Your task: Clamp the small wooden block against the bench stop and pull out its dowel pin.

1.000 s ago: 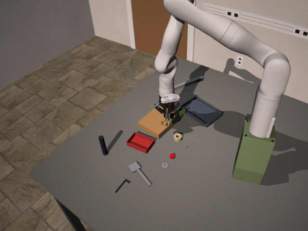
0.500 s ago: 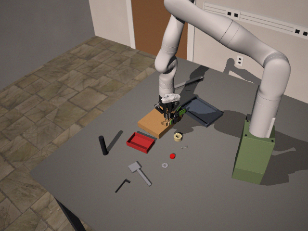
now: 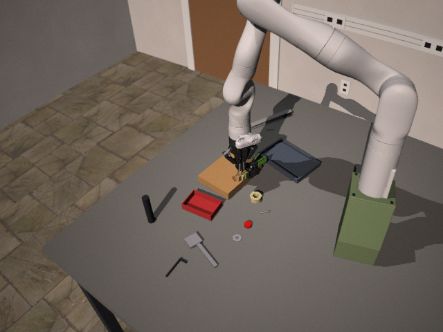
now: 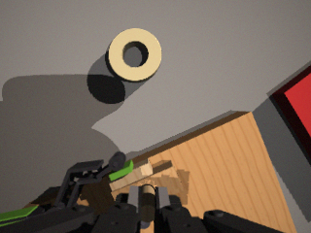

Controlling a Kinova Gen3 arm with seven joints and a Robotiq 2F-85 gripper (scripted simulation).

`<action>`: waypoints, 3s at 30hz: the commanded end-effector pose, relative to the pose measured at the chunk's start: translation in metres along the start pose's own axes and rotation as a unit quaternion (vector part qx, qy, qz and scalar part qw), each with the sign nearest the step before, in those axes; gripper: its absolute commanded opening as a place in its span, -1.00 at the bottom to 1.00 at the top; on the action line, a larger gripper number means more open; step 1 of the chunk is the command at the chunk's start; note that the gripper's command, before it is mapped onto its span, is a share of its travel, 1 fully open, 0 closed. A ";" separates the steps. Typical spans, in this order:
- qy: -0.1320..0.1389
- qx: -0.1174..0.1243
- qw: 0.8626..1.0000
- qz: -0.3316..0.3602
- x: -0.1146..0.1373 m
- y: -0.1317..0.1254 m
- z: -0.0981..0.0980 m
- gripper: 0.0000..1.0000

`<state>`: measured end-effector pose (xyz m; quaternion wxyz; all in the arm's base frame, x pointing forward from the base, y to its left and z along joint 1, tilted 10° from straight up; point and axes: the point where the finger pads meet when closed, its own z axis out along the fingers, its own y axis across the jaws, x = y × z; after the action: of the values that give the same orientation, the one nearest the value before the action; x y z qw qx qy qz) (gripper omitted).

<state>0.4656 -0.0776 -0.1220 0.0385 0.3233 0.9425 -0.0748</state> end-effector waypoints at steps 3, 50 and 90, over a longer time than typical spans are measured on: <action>-0.001 -0.001 1.000 -0.019 -0.001 0.001 -0.001 -0.80; -0.001 -0.001 0.976 -0.218 -0.001 0.001 -0.001 -0.80; -0.002 -0.001 0.936 -0.351 -0.001 0.001 -0.002 -0.80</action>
<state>0.4663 -0.0772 -0.1211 0.0114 -0.0189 0.9963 -0.0832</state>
